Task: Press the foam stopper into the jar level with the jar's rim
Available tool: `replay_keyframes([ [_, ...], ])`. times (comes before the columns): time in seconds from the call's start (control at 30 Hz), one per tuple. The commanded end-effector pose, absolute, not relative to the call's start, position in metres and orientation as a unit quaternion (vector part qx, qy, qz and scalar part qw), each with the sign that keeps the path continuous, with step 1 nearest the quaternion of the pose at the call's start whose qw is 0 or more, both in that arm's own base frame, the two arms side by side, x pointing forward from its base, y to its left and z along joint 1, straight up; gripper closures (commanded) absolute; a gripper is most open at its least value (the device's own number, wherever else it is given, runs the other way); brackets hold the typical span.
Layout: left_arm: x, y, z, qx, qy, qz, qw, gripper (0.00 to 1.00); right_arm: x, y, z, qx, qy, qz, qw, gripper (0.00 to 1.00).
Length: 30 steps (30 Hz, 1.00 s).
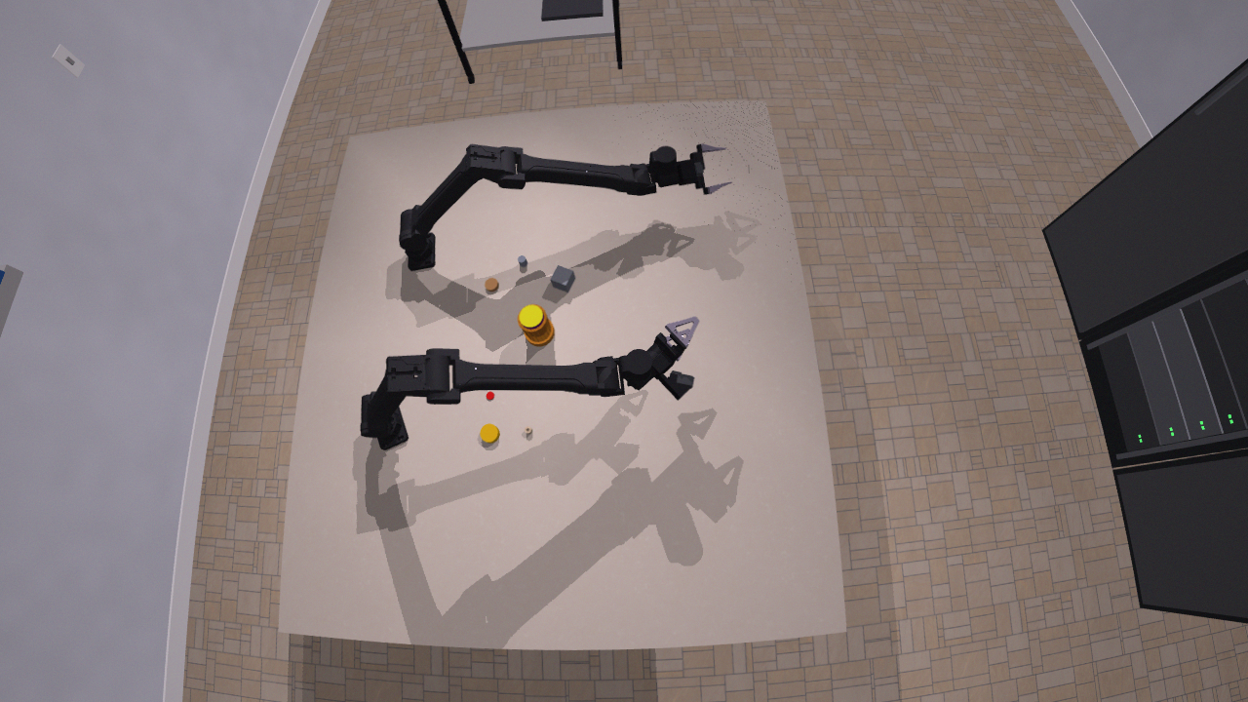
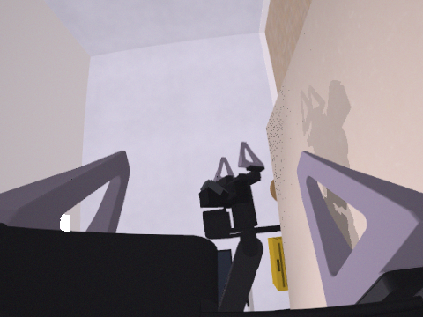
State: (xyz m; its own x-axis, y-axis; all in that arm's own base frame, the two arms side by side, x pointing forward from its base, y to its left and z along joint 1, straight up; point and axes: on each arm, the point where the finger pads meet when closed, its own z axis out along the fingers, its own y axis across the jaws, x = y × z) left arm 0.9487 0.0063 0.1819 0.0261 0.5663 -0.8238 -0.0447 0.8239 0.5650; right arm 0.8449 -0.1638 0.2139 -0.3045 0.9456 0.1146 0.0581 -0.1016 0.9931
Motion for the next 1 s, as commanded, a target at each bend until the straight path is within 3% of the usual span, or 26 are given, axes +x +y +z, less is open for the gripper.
replay_keyframes([
  [0.0, 0.949, 0.006, 0.196, 0.195, 0.655, 0.224, 0.695, 0.0, 0.845, -0.164, 0.225, 0.447, 0.552, 0.59, 0.383, 0.0],
  [0.97, 0.953, 0.006, 0.204, 0.193, 0.648, 0.226, 0.701, 0.02, 0.849, -0.165, 0.24, 0.437, 0.549, 0.594, 0.393, 0.0],
])
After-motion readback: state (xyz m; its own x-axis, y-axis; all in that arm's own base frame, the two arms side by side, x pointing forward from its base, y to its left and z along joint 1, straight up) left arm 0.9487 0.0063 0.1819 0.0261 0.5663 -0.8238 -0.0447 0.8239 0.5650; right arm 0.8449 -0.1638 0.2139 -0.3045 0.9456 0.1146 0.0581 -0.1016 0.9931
